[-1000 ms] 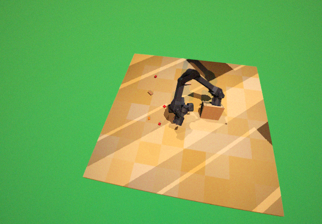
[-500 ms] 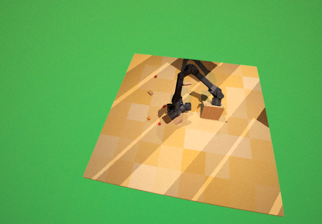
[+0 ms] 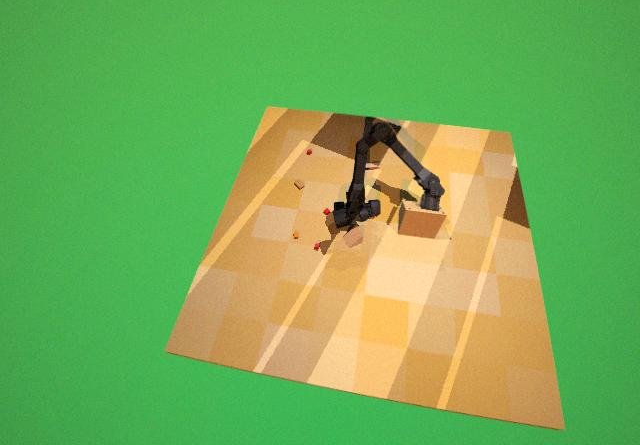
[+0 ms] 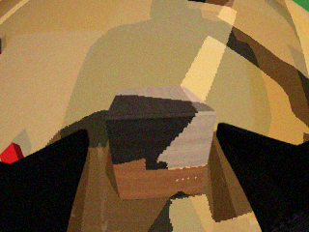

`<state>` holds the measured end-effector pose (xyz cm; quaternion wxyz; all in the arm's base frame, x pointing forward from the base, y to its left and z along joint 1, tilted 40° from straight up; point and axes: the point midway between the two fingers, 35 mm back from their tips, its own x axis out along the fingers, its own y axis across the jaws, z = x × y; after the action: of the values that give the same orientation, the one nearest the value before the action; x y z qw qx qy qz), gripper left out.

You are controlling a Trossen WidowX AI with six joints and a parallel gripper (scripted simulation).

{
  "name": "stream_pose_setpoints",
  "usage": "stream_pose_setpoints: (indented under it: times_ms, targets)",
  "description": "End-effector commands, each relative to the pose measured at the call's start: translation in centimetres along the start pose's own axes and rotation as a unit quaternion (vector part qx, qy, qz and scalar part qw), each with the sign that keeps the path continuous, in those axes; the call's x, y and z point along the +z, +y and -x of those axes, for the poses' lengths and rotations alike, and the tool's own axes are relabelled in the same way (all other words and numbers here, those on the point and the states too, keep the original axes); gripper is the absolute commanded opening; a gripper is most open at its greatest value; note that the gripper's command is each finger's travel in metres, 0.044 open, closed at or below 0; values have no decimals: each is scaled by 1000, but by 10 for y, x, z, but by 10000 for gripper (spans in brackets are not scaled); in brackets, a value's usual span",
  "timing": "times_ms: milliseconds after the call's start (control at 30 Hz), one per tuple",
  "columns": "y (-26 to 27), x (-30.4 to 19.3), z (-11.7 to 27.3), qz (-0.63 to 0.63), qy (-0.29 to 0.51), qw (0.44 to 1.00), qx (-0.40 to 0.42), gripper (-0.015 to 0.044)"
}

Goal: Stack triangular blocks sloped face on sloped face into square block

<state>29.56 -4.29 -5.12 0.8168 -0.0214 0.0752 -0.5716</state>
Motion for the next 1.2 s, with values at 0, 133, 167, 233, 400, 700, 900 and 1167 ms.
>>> stream_pose_setpoints:
  times_ms: [0, 133, 167, 233, 400, 700, 900, 1167]
  targets:
    - [-2, 1, -2, 3, -3, 1000, -2, 440]
    - [-2, 1, -2, 3, -3, 1000, -2, 440]
    - [-2, 1, -2, 3, -3, 1000, -2, 440]
    - [-2, 1, -2, 3, -3, 1000, -2, 440]
    - [-1, 0, -1, 2, -1, 1000, -1, 387]
    - [-1, 0, -1, 2, -1, 1000, -1, 230]
    - [-1, 0, -1, 2, -1, 1000, -1, 131]
    - [1, 7, 13, 3, 10, 1000, 6, 0]
